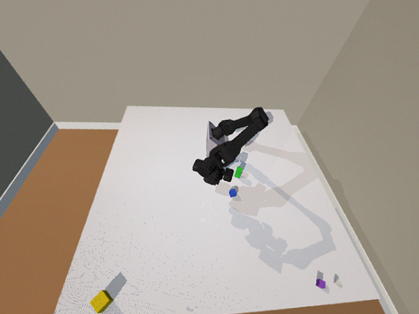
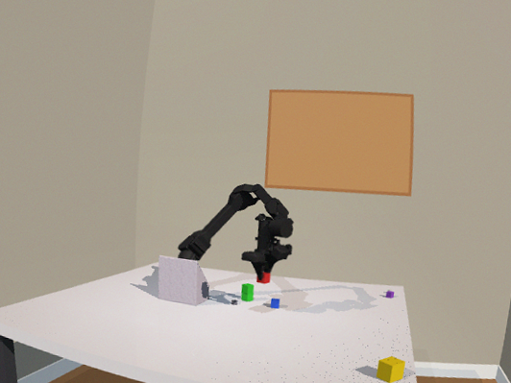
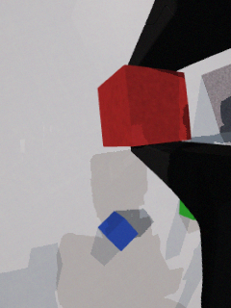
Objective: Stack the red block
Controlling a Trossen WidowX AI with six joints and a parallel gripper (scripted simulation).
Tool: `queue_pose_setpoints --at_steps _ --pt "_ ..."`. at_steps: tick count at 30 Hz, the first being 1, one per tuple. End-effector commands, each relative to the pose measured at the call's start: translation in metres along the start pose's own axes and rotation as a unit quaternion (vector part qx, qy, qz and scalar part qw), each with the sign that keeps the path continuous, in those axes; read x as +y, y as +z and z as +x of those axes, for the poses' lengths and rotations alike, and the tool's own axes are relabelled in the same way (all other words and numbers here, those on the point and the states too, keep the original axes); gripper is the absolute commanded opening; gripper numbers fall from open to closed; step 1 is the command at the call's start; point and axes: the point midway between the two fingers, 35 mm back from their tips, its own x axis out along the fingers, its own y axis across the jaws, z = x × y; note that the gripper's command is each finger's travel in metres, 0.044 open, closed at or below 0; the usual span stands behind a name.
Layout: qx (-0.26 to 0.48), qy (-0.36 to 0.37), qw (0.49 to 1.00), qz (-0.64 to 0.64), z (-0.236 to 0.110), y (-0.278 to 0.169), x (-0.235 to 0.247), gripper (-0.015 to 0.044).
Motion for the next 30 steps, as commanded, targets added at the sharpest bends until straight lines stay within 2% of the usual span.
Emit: queue_pose_setpoints --at_steps 1,30 --pt "0.000 0.001 1.000 0.003 -0.002 -0.012 0.019 0.0000" --pt "0.002 0.004 1.000 0.004 -0.003 -0.115 0.107 0.0000"
